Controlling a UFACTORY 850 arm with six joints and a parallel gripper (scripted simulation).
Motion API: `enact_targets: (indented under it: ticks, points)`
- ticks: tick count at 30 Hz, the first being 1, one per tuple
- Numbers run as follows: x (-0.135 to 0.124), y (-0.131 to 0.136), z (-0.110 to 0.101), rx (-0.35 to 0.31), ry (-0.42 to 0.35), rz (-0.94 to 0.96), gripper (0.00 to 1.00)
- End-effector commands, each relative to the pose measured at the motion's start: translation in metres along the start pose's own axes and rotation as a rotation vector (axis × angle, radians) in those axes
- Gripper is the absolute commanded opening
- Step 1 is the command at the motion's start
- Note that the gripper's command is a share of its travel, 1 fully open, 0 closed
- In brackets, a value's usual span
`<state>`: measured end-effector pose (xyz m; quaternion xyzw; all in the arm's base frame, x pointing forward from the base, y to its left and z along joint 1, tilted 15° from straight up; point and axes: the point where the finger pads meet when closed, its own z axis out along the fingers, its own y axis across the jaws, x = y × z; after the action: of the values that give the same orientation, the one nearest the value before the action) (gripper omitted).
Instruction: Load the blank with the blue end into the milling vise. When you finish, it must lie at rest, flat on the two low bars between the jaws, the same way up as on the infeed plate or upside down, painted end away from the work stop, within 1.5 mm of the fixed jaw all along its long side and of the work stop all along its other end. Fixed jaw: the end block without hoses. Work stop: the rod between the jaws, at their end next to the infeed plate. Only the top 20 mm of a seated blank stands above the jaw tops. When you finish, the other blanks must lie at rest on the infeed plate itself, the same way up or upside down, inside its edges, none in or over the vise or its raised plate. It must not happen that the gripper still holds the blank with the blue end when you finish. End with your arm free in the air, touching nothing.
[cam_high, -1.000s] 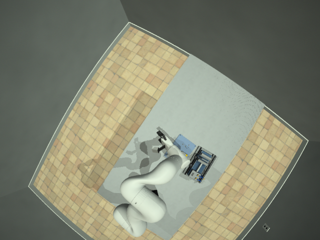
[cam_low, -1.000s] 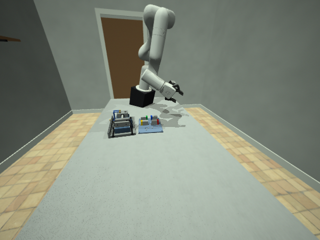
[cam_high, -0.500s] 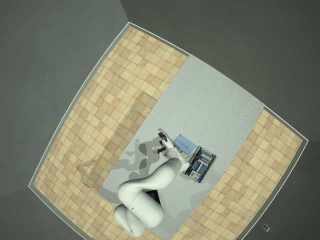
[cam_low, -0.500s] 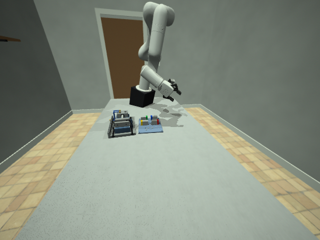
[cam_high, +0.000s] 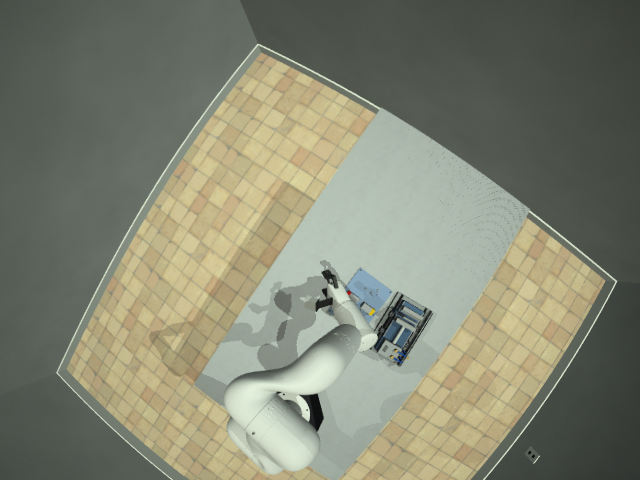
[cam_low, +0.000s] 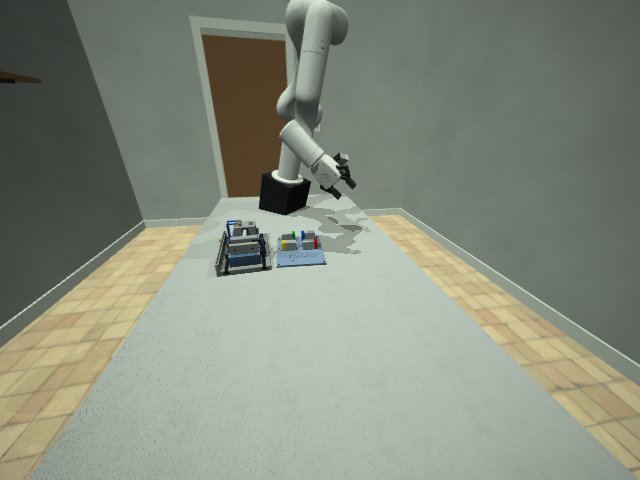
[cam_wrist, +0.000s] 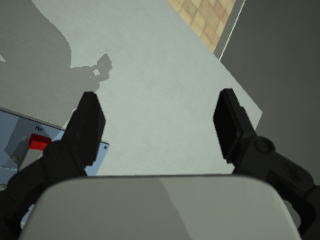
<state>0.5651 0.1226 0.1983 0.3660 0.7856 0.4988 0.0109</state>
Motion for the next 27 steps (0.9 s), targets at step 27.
enact_targets:
  ticks: [27]
  points:
    - [-0.014, -0.022, -0.055, 0.166, -0.227, 0.250, 1.00]
